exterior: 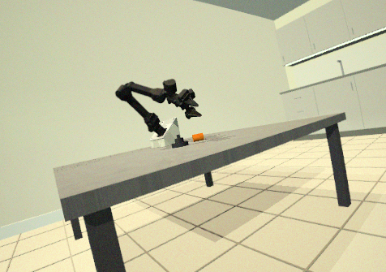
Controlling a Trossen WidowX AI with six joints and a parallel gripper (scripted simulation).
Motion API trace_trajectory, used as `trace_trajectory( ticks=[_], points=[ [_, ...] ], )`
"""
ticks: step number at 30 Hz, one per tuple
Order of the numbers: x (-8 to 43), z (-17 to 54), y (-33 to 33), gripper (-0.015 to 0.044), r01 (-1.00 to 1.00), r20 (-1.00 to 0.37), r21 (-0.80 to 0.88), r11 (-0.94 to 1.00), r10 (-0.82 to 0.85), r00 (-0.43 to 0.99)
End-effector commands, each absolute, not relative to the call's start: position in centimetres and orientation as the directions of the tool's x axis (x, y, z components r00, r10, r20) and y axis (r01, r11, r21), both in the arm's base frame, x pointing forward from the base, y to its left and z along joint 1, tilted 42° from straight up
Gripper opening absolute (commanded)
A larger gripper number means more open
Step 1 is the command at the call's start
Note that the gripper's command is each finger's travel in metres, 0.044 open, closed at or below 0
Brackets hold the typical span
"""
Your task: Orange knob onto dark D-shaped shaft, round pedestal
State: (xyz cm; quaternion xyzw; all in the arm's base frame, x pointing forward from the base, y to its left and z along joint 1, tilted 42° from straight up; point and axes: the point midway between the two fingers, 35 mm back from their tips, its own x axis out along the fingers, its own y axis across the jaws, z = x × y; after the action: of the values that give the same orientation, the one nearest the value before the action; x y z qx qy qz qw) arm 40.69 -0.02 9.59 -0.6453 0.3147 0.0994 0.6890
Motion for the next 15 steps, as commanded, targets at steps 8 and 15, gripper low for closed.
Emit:
trace_trajectory(
  ticks=[8,15],
  points=[
    [35.6,0.1,4.1,0.0440,-0.784,-0.854,-0.494,0.376,-0.380,0.356],
    [28.8,-2.6,5.6,0.0440,-0.810,-0.764,-0.364,0.460,-0.645,-0.023]
  ],
)
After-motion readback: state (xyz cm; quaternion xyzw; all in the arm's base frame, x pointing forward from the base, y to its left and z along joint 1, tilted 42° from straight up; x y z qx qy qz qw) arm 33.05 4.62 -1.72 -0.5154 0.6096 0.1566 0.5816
